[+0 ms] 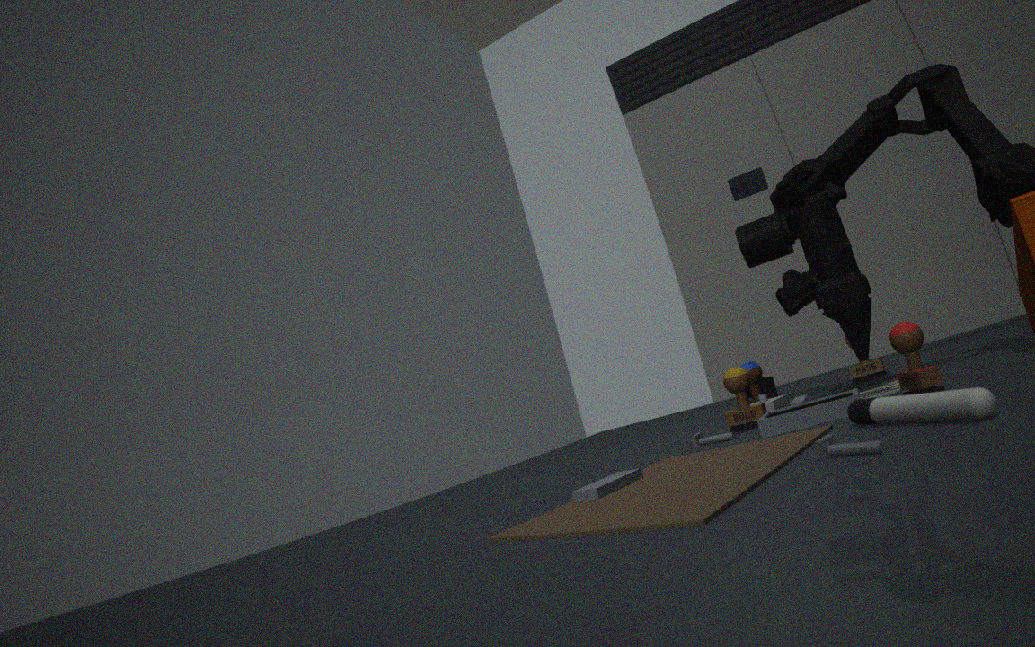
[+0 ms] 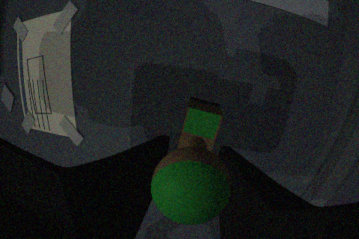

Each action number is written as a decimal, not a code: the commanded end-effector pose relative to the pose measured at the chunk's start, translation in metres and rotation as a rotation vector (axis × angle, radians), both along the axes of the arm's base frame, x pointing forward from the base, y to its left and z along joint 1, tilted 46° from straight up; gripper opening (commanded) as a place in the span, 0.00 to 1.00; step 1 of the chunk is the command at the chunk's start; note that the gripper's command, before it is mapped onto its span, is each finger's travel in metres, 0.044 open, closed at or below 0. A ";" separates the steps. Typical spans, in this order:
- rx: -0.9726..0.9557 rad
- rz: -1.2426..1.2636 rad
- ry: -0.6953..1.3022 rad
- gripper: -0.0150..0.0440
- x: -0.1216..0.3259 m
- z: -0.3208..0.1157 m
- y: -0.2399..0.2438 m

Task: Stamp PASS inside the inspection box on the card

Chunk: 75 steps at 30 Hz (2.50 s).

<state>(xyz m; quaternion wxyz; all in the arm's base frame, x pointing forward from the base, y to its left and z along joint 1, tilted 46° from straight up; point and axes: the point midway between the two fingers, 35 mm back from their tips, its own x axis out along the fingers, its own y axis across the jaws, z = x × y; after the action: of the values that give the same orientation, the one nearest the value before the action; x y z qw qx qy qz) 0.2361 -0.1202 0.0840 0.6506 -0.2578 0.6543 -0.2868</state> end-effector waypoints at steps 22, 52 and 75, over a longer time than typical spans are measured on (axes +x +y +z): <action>0.006 0.000 -0.007 0.25 0.002 0.008 0.010; 0.010 0.000 -0.007 0.25 0.003 0.018 0.020; 0.012 0.000 -0.007 0.25 0.003 0.026 0.028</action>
<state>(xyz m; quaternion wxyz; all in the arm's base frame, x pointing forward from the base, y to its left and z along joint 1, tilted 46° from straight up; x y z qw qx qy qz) 0.2381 -0.0942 0.1085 0.6516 -0.2559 0.6553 -0.2838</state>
